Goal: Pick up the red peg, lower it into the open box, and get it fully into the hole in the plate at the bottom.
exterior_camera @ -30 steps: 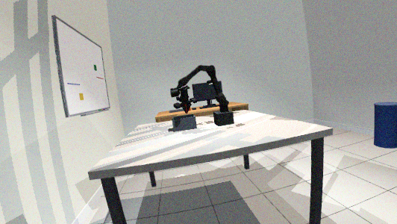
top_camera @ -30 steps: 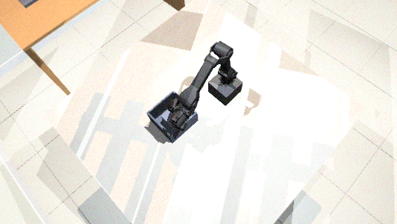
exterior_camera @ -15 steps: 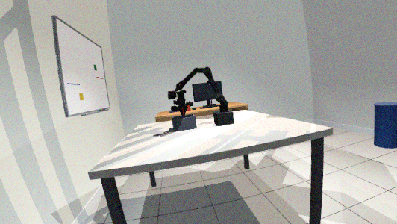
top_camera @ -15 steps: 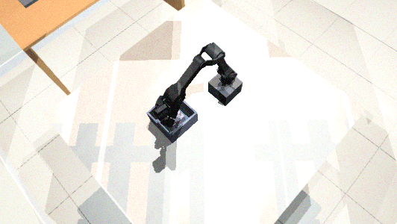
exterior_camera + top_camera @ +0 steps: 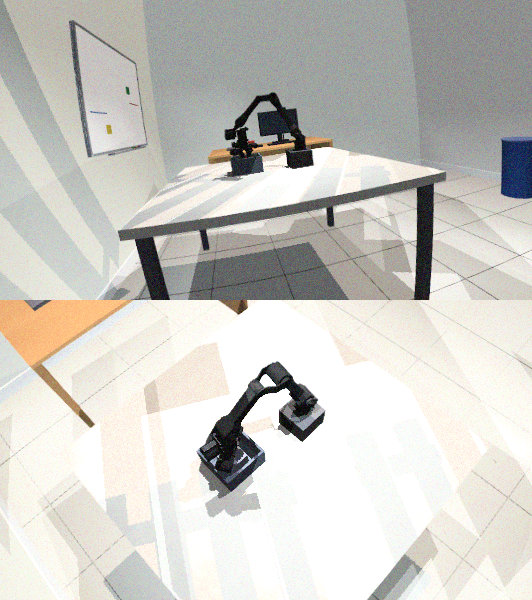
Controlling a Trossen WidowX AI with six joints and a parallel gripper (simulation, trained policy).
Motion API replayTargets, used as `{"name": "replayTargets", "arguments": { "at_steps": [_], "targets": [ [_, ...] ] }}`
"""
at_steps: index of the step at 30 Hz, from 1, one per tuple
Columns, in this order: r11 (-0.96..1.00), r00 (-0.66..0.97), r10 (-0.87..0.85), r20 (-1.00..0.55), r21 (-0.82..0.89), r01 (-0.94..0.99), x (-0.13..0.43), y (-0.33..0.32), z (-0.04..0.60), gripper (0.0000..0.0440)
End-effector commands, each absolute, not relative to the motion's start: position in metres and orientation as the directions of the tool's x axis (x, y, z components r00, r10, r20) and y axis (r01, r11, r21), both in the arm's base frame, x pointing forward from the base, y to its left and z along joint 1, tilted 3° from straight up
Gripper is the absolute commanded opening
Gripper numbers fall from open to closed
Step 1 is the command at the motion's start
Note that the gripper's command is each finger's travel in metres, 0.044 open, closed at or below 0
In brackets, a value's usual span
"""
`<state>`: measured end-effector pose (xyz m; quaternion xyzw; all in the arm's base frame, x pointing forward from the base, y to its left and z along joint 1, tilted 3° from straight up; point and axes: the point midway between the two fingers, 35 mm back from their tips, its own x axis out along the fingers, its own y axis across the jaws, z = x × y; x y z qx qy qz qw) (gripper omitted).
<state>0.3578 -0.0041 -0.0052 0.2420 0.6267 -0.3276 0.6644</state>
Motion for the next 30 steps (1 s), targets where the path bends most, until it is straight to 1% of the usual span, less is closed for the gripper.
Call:
{"name": "replayTargets", "arguments": {
  "at_steps": [1, 8, 13, 24, 30],
  "targets": [
    [0.686, 0.014, -0.115, -0.993, -0.069, 0.724, 0.369, -0.010, -0.005, 0.0191],
    [0.675, 0.007, -0.071, -0.997, -0.043, 0.737, 0.388, -0.012, 0.002, 0.0342],
    [0.674, 0.024, -0.033, -0.999, -0.005, 0.739, 0.406, -0.012, 0.007, 0.0440],
    [0.679, 0.142, 0.056, -0.988, 0.143, 0.721, 0.455, -0.003, 0.029, 0.0440],
    [0.679, 0.144, 0.057, -0.988, 0.144, 0.720, 0.456, -0.003, 0.030, 0.0440]
  ]
}}
